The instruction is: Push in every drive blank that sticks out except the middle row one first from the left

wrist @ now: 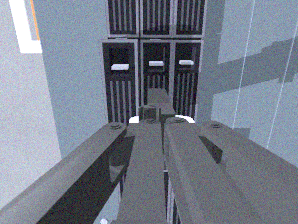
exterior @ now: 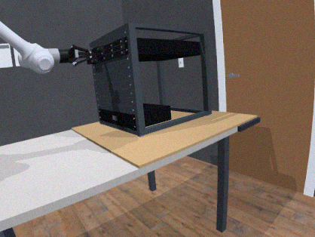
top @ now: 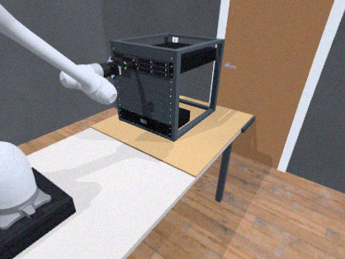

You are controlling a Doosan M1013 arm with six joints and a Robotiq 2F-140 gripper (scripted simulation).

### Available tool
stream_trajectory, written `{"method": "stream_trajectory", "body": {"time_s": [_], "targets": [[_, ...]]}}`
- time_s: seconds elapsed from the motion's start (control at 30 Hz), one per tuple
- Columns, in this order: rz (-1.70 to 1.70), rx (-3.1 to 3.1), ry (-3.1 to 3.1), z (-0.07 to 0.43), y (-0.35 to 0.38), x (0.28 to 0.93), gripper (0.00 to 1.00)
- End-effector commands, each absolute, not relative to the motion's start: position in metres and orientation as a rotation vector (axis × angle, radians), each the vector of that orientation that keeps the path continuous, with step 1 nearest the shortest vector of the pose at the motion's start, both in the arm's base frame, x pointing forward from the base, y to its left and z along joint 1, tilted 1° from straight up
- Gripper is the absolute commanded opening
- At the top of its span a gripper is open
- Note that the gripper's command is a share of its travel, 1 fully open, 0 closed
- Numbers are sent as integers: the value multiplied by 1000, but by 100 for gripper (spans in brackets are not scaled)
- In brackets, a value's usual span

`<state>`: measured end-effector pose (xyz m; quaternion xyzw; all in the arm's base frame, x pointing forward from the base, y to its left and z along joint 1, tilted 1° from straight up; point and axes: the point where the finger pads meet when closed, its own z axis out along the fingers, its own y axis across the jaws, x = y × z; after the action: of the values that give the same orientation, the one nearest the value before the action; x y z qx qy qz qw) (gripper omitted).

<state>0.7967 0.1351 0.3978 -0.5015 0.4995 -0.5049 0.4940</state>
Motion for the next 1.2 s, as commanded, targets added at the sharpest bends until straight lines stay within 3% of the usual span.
{"method": "stream_trajectory", "body": {"time_s": [0.0,1.17], "targets": [[-1225,-1215,1210,399,135,798,10],[-1225,-1215,1210,399,135,804,10]]}}
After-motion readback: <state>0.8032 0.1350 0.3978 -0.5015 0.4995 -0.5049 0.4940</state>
